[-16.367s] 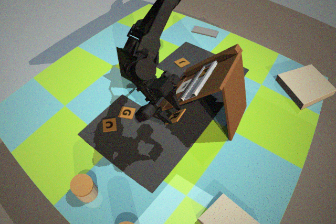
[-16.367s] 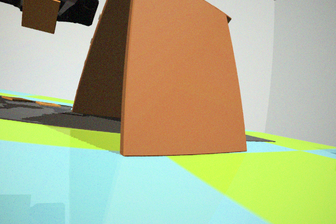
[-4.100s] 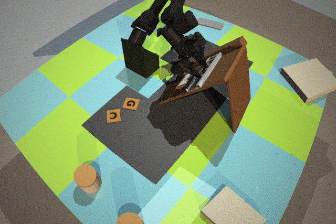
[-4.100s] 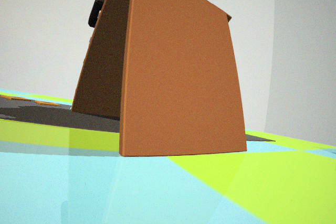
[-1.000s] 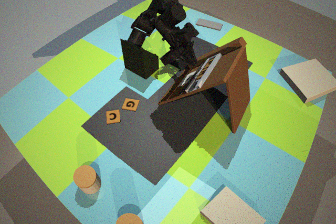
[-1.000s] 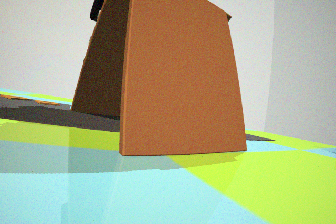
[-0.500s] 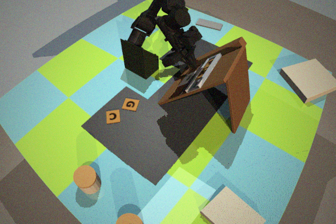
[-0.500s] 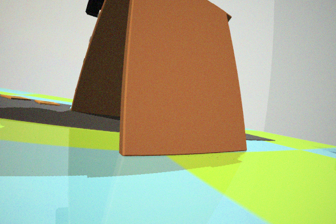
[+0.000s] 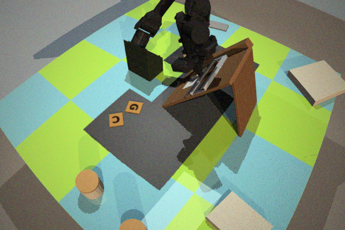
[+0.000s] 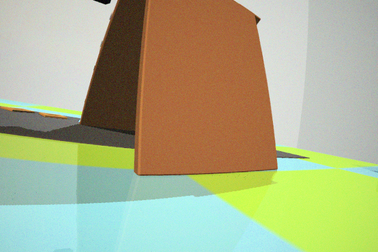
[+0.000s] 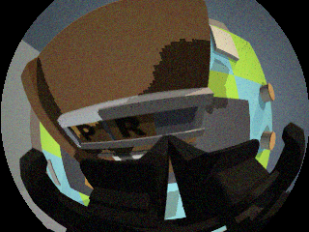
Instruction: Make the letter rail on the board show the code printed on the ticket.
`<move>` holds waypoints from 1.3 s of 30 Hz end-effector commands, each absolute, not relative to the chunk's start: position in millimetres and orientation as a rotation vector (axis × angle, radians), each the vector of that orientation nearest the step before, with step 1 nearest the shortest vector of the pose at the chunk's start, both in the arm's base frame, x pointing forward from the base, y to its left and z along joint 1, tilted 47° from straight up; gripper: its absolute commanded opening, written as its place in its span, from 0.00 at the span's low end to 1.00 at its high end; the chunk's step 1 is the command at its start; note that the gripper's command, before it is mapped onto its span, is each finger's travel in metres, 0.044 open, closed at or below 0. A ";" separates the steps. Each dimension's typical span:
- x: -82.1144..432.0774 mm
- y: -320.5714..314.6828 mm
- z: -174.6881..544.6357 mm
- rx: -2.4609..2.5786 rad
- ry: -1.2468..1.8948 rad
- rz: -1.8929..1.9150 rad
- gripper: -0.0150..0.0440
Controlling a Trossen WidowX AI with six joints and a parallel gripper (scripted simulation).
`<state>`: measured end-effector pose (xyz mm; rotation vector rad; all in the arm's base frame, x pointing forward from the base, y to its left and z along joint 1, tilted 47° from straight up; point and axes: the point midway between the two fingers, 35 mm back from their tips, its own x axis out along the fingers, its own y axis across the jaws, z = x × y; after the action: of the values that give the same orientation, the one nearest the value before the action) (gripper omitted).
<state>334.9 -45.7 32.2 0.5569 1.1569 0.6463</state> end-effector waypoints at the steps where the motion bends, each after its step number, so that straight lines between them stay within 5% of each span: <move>1: 337.4 -45.5 35.9 0.478 1.340 0.783 0.25; 39: 347.0 -37.0 30.9 0.478 1.339 0.784 0.25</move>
<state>344.2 -38.3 30.8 0.4762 1.3435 0.7839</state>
